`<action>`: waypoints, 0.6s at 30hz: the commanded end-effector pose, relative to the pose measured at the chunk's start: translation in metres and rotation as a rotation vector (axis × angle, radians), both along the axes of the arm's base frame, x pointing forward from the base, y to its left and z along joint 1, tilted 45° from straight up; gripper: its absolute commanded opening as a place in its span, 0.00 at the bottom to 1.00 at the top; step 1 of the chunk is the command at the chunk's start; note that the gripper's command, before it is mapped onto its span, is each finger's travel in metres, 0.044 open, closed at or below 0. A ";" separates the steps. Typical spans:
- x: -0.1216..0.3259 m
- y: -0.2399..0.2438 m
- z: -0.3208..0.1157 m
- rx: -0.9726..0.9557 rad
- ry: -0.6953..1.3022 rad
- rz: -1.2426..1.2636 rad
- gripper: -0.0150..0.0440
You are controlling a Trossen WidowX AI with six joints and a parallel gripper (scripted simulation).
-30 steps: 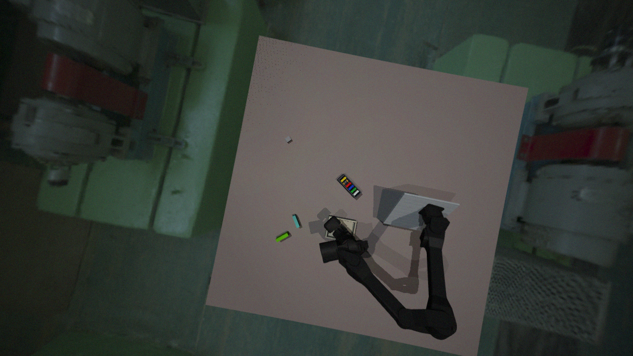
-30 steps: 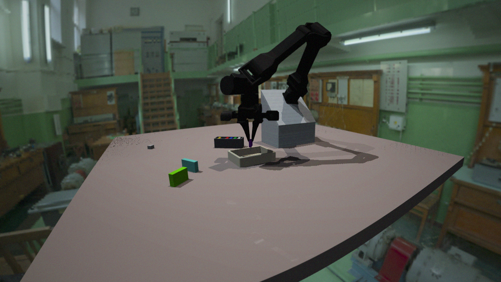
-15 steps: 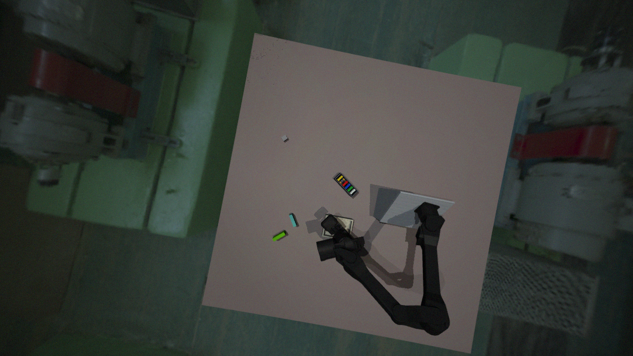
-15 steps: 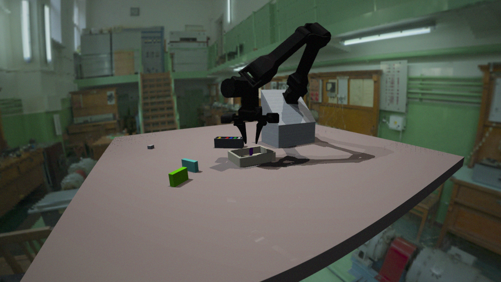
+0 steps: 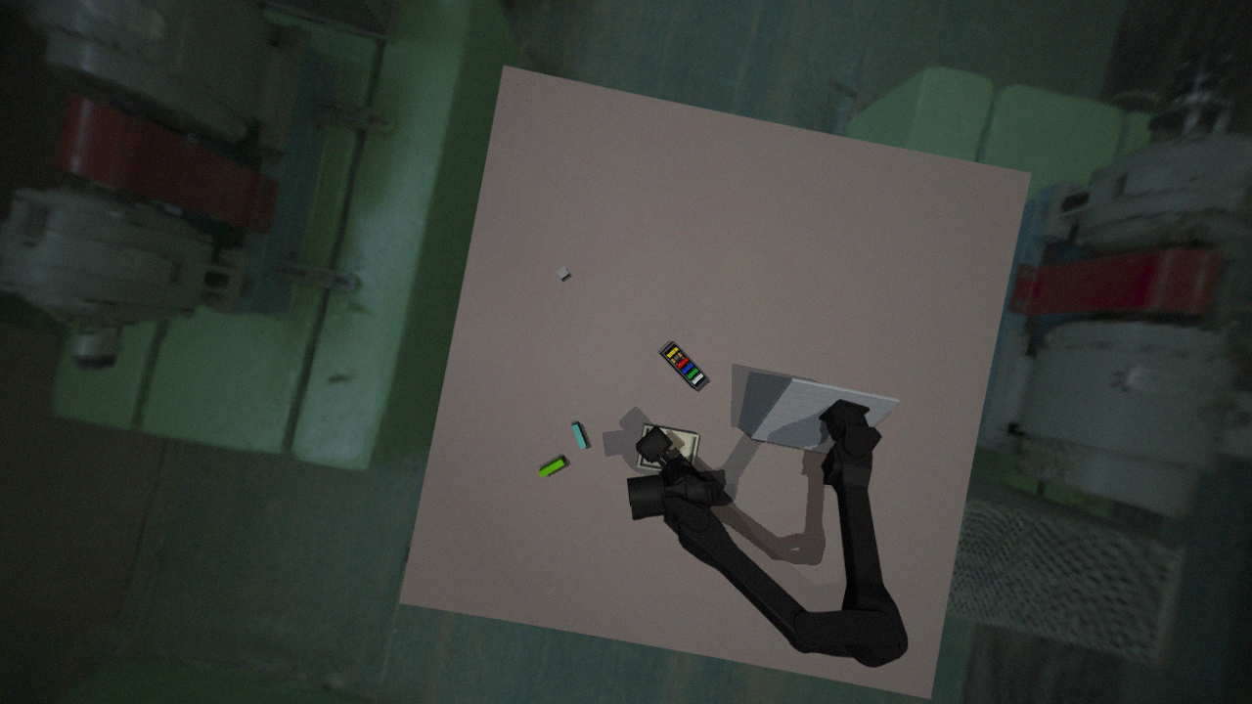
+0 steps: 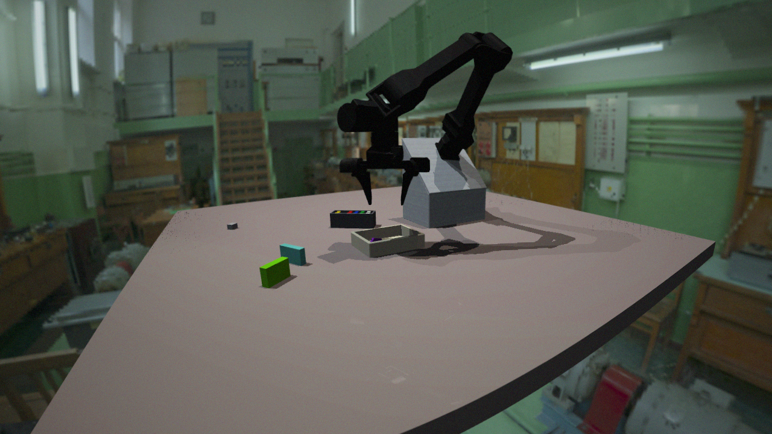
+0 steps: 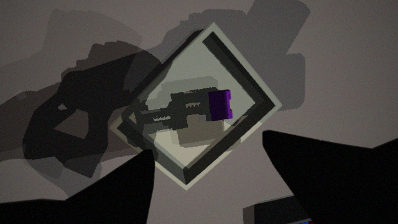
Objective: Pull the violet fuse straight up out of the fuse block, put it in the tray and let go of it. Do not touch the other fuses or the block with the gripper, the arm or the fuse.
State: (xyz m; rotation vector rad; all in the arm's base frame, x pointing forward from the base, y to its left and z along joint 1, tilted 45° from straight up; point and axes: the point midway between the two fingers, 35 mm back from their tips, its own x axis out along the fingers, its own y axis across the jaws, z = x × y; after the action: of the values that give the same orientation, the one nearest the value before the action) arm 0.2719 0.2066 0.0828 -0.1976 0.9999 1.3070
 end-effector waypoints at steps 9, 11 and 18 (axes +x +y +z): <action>0.000 -0.001 0.000 -0.002 0.003 0.001 0.81; 0.000 -0.001 0.000 -0.002 0.003 0.001 0.81; 0.000 -0.001 0.000 -0.002 0.003 0.001 0.81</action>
State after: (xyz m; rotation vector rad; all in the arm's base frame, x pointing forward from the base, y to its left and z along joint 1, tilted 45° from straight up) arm 0.2715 0.2057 0.0831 -0.1977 1.0028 1.3074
